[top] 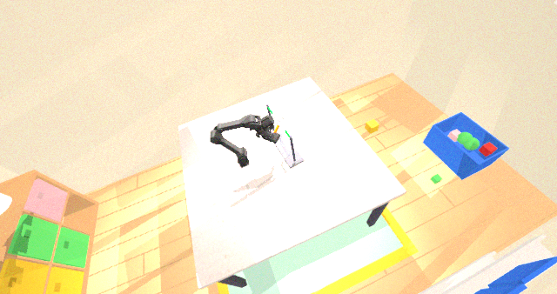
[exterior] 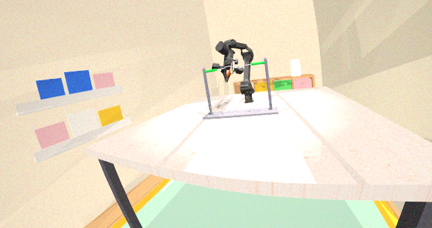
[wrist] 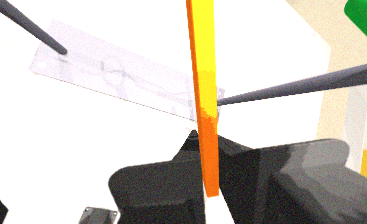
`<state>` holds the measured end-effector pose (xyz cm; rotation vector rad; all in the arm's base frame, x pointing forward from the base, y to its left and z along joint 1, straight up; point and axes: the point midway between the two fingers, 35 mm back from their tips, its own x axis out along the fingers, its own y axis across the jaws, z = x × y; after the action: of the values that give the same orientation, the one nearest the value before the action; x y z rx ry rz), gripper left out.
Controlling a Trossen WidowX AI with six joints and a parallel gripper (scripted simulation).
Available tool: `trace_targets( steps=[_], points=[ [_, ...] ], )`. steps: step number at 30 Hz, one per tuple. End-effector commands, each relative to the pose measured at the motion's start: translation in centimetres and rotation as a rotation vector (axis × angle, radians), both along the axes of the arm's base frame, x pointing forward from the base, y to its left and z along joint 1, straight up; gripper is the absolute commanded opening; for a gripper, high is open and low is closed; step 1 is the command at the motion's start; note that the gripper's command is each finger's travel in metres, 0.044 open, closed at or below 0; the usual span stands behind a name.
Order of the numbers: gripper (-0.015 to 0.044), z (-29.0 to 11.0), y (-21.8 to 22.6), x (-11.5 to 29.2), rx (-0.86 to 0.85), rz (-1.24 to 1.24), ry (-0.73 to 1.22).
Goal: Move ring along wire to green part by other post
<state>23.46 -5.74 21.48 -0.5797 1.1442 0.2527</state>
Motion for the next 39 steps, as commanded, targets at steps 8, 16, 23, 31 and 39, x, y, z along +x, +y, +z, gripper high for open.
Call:
trace_targets(
  steps=[8, 16, 23, 31, 39],
  points=[
    [-0.015, 0.0, 0.0, 0.0, -0.03, 0.076, -0.01],
    [-0.015, -0.4, 0.9, -0.8, 0.003, 0.051, -0.006],
    [-0.015, -0.9, 2.3, -1.6, 0.065, -0.013, 0.001],
    [-0.015, -2.5, 4.5, -2.1, 0.197, -0.101, -0.064],
    [-0.015, -4.3, 7.4, -1.9, 0.356, -0.211, -0.189]
  ],
)
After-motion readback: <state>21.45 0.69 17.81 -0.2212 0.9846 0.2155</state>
